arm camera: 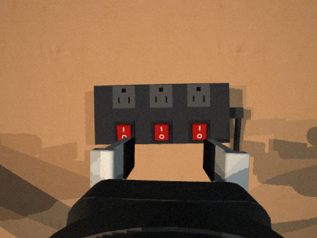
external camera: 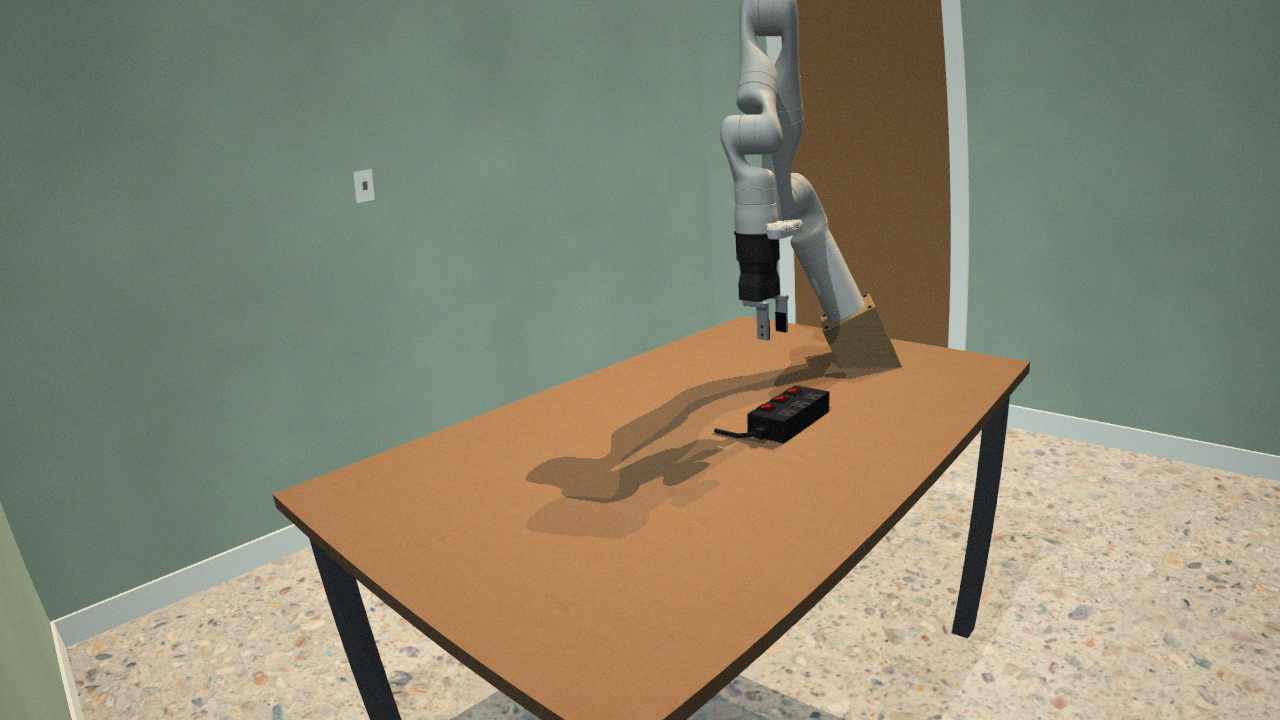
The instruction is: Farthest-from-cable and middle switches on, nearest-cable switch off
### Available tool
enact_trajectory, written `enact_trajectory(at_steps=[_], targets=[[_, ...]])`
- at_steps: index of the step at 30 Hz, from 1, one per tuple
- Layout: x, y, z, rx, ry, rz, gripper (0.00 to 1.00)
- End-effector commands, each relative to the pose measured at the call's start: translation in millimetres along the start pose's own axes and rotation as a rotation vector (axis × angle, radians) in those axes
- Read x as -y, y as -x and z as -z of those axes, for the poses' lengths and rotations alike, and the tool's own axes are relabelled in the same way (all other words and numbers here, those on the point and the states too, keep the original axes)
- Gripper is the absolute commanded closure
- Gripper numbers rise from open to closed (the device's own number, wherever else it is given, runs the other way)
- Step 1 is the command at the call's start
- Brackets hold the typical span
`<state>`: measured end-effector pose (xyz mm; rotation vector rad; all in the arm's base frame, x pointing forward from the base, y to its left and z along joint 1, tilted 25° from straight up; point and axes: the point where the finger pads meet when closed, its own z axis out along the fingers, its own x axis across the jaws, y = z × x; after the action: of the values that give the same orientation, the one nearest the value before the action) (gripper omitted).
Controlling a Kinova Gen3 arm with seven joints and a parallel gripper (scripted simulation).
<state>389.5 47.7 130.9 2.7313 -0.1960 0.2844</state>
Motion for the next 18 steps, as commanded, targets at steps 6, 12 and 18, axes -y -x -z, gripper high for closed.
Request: enact_trajectory(at_steps=[6,12,18], targets=[[6.8,5.3,-4.9,0.006,-0.007,-0.114,0.00],[13.0,13.0,-11.8,0.020,-0.011,-0.245,0.00],[21.9,27.0,-26.1,0.040,-0.011,-0.531,0.00]])
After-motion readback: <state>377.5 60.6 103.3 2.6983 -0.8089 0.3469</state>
